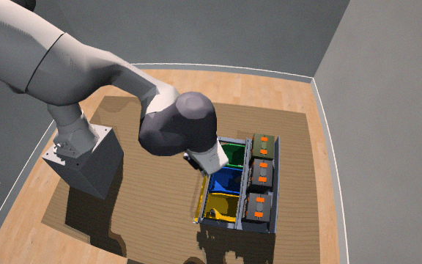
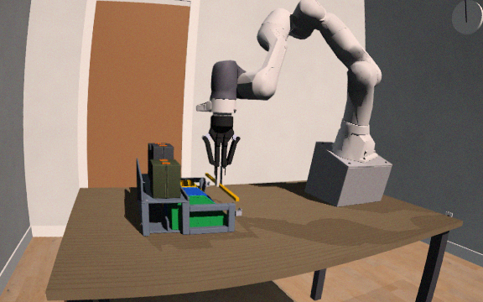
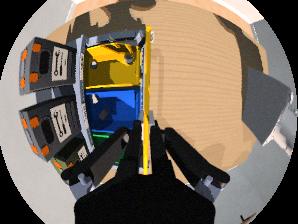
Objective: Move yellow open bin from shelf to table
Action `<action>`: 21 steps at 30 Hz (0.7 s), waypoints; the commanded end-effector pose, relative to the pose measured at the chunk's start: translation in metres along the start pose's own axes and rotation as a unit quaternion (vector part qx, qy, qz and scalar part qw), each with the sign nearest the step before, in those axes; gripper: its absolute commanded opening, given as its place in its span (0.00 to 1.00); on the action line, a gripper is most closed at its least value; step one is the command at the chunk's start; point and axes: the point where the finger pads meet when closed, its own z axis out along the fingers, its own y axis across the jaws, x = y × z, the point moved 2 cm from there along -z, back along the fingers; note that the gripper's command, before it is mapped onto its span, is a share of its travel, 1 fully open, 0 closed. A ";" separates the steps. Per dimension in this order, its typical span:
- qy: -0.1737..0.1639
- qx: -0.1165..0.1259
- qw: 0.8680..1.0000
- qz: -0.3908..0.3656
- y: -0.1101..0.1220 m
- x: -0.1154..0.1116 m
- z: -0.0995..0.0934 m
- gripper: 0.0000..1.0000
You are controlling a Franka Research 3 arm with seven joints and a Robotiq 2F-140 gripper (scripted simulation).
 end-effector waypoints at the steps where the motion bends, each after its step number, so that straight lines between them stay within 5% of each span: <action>1: 0.000 0.000 1.000 -0.001 0.000 0.000 0.000 0.00; 15: 0.000 0.000 1.000 -0.002 0.000 0.000 0.000 0.00; 21: 0.000 0.000 1.000 -0.002 0.040 0.000 0.001 0.00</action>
